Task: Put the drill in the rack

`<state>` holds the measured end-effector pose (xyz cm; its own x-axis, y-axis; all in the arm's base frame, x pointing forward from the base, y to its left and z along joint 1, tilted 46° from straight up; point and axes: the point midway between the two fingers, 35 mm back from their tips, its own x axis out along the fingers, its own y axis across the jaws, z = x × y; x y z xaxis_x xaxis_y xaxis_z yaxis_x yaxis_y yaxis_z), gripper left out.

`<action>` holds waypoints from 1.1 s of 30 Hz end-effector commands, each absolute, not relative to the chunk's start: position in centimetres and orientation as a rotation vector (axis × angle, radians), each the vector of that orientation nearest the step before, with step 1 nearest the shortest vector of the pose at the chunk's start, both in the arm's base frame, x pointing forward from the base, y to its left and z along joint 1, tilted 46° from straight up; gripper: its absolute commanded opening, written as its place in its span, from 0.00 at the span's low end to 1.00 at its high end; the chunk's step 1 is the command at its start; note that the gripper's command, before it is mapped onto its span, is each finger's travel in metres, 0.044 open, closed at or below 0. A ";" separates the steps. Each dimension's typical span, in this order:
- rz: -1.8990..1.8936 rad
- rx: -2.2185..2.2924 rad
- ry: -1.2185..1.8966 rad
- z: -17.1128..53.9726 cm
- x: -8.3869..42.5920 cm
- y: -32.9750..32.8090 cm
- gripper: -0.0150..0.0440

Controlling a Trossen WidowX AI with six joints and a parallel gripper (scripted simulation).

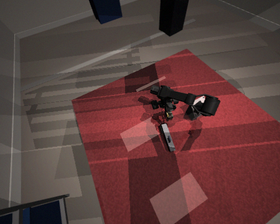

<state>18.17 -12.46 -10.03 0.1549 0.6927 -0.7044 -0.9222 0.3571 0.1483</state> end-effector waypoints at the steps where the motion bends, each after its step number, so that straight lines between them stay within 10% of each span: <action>1: 1.195 -0.356 0.783 -10.1 17.5 -12.2 0.25; 33: 1.195 -0.355 0.783 -12.1 15.7 -9.5 0.25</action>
